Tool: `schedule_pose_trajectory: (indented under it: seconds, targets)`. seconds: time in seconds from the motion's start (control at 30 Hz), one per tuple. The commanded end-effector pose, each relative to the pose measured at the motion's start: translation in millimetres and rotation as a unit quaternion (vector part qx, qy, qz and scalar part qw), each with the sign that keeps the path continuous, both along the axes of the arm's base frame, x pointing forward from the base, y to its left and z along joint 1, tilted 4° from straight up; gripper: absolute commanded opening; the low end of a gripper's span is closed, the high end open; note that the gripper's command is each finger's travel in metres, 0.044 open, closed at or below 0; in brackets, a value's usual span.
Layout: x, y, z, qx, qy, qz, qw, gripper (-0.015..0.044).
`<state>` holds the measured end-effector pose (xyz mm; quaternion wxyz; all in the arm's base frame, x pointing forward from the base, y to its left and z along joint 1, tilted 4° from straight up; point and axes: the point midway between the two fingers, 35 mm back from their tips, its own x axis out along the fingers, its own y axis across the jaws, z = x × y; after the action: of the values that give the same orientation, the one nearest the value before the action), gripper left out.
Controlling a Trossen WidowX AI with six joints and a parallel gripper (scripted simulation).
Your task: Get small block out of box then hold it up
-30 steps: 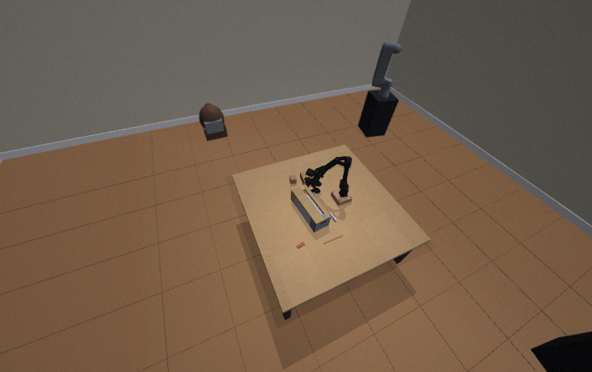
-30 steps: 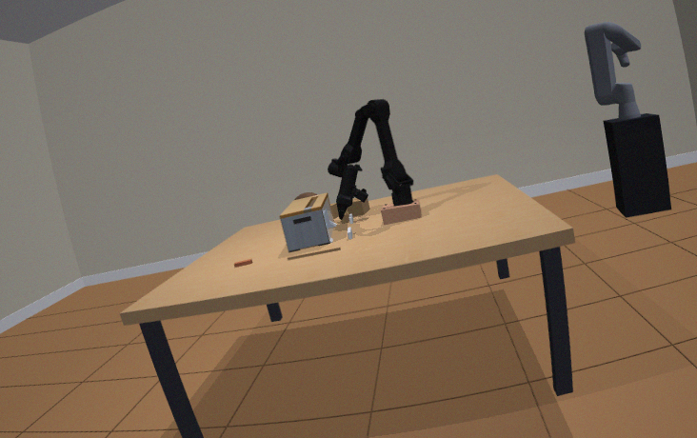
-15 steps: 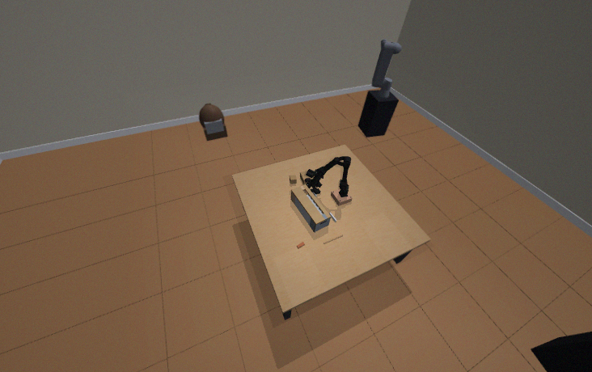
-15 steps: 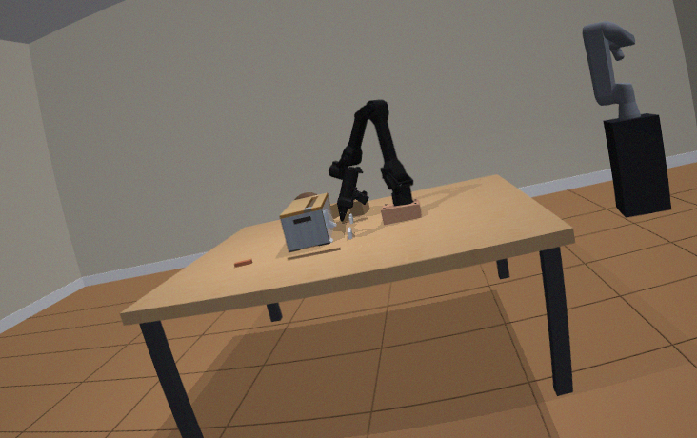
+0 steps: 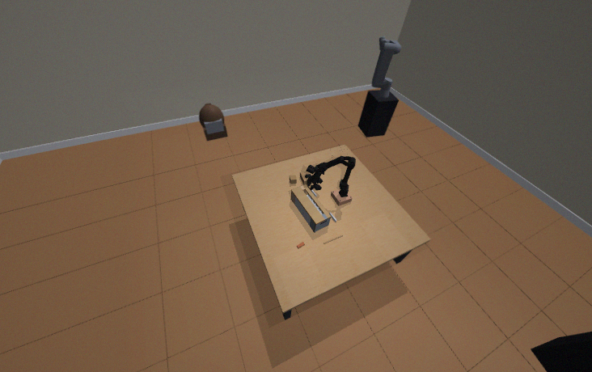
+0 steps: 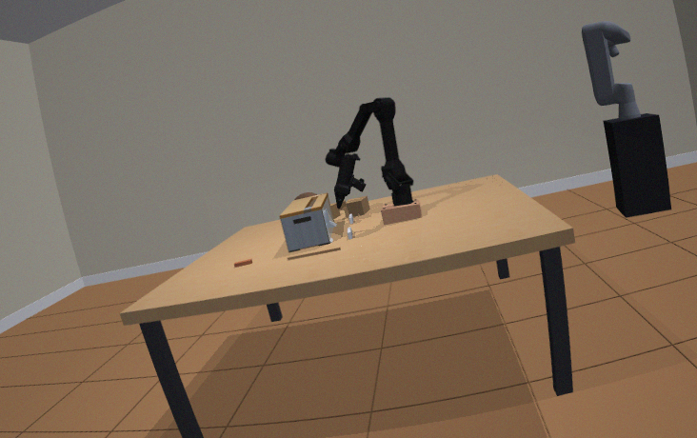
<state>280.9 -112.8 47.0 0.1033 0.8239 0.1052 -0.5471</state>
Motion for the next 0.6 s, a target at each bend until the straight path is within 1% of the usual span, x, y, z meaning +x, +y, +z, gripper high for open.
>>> schedule_pose_trajectory:
  seconds: [0.0,0.1,0.57]
  targets:
    - [0.3,-0.5,10.3,-0.002,0.0,-0.005,1.0,0.0]
    - [-0.4,1.5,16.5,-0.004,0.0,-0.022,1.0,0.0]
    - [-15.9,21.5,74.9,-0.018,-0.025,-0.189,0.981,0.0]
